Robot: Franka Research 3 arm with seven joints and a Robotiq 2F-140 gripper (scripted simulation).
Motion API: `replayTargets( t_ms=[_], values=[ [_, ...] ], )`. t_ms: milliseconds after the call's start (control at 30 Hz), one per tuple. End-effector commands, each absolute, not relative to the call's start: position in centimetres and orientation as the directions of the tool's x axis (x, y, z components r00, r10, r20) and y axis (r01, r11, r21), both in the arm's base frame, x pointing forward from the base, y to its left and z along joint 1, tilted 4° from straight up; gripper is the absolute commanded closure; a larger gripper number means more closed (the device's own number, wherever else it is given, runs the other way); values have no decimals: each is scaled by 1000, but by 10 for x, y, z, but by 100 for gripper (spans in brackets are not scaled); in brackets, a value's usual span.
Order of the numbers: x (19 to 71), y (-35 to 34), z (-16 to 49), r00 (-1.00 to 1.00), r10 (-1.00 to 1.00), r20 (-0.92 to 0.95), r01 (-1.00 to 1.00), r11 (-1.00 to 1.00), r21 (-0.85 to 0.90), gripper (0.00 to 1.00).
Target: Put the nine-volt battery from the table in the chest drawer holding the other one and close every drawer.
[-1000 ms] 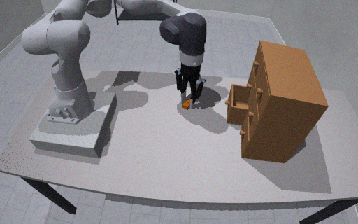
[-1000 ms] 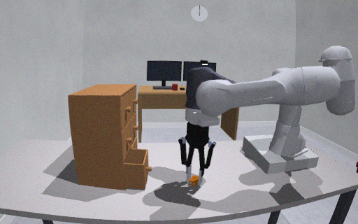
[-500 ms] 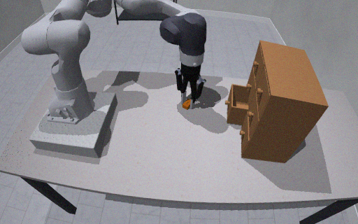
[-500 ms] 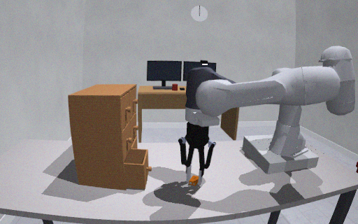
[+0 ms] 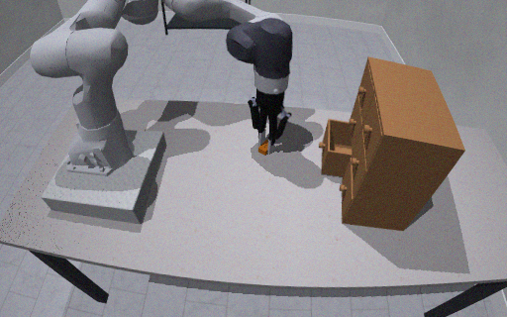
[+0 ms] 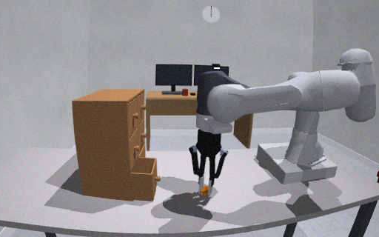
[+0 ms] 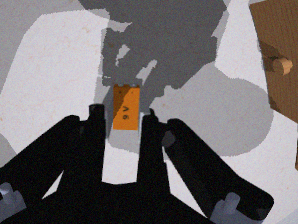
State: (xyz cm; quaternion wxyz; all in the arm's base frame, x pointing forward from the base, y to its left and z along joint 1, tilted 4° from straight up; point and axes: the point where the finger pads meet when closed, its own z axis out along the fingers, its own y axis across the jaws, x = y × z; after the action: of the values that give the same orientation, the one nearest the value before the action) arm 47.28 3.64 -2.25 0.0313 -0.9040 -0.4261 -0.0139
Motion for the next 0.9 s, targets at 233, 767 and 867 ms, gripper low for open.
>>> replayTargets(
  t_ms=[233, 767, 867],
  values=[
    [473, 36, -23, 633, 772, 52, 774, -632, -44, 86],
    [473, 29, 76, 633, 772, 52, 774, -632, -44, 86],
    [473, 29, 76, 633, 772, 52, 774, -632, -44, 86]
  ],
)
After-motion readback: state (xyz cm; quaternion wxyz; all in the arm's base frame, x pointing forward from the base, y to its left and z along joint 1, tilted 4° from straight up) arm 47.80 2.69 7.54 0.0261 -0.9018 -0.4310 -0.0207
